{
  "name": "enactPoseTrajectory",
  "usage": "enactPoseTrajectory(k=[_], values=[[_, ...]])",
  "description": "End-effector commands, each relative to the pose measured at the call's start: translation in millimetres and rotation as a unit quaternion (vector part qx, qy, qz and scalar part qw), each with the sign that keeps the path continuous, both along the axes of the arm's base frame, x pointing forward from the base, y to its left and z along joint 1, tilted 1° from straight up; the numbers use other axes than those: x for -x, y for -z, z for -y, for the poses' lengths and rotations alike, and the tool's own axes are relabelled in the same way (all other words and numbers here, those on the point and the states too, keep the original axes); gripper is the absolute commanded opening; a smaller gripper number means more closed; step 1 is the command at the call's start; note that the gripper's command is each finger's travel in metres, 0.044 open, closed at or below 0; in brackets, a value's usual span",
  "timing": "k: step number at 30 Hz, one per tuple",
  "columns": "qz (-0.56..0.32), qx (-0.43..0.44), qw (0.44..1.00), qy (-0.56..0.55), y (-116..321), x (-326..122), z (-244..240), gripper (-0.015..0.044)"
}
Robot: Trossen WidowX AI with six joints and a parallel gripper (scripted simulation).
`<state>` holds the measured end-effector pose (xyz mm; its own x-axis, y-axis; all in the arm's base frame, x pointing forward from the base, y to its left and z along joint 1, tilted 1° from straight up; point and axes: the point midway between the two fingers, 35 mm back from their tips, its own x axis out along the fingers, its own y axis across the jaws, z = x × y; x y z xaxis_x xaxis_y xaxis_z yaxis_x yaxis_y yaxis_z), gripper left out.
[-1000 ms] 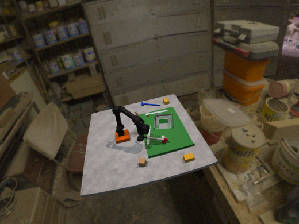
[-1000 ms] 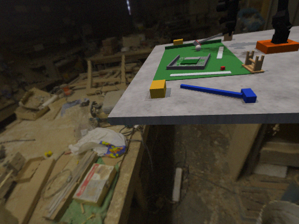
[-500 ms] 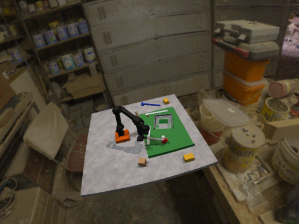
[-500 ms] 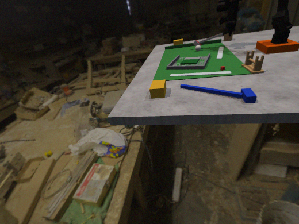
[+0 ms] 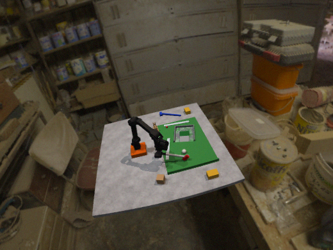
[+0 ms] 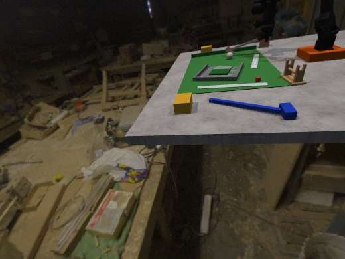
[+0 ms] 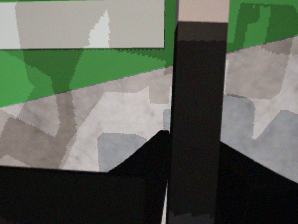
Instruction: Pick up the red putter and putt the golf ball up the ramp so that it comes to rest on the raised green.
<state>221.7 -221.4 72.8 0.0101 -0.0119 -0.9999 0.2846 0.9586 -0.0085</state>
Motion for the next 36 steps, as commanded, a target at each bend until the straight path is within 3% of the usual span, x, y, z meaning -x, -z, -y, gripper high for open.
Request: enactPoseTrajectory(k=[1, 10, 18, 30, 36], values=[[0.0, 0.0, 1.0, 0.001, 0, -5, -9, 0.0], [0.003, -0.004, 1.0, -0.003, 0, -39, -128, 0.0], [0.003, -0.004, 1.0, -0.003, -4, -39, -130, 0.0], [0.003, -0.004, 1.0, -0.003, -59, -38, -130, 0.0], [-0.002, -0.005, 1.0, -0.006, -50, -38, -130, 0.0]])
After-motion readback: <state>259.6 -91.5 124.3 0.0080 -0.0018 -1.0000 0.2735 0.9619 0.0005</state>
